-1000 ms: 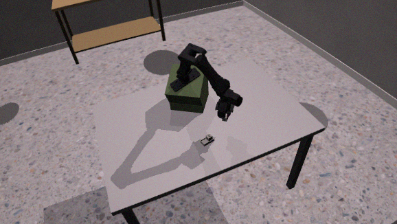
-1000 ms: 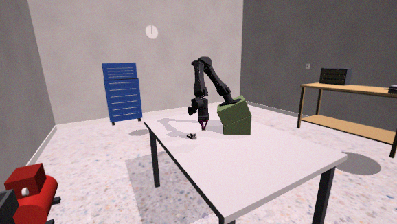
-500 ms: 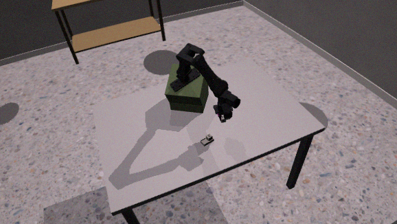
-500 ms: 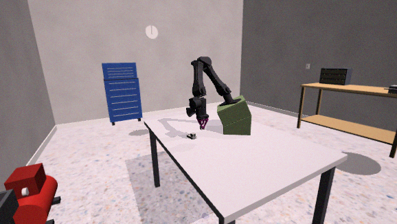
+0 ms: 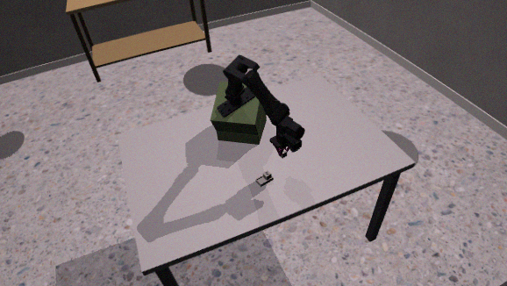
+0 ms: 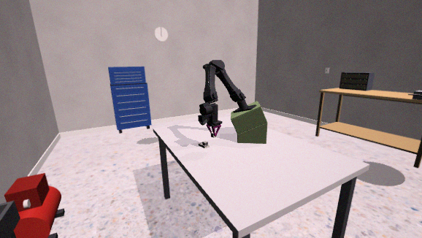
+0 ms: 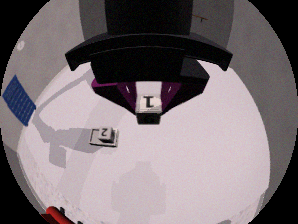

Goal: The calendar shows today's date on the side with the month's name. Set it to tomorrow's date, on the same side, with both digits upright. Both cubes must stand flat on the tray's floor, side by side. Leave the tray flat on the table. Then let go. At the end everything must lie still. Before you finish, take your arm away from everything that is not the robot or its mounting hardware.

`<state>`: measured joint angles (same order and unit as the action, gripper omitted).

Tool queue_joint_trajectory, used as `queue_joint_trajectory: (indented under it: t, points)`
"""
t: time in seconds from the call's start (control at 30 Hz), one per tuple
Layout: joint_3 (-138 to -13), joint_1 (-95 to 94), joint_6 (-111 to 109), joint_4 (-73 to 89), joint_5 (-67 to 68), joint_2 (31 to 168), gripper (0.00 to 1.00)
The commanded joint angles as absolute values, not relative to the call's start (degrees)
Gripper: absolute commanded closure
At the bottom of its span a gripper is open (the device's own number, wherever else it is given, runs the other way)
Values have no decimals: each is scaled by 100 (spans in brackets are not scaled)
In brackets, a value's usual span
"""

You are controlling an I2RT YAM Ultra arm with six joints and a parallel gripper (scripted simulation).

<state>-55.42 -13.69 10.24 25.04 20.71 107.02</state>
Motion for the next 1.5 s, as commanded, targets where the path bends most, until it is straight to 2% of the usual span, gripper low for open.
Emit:
queue_joint_trajectory:
  t: [0.0,0.53,1.03,1.47]
  points:
    - [-5549,-1382,832,2496,2069,10661,74]
    - [-5530,-1342,790,2365,2058,10757,74]
    - [-5524,-942,375,1053,1959,11924,74]
    - [-5631,-785,215,580,1918,12452,74]
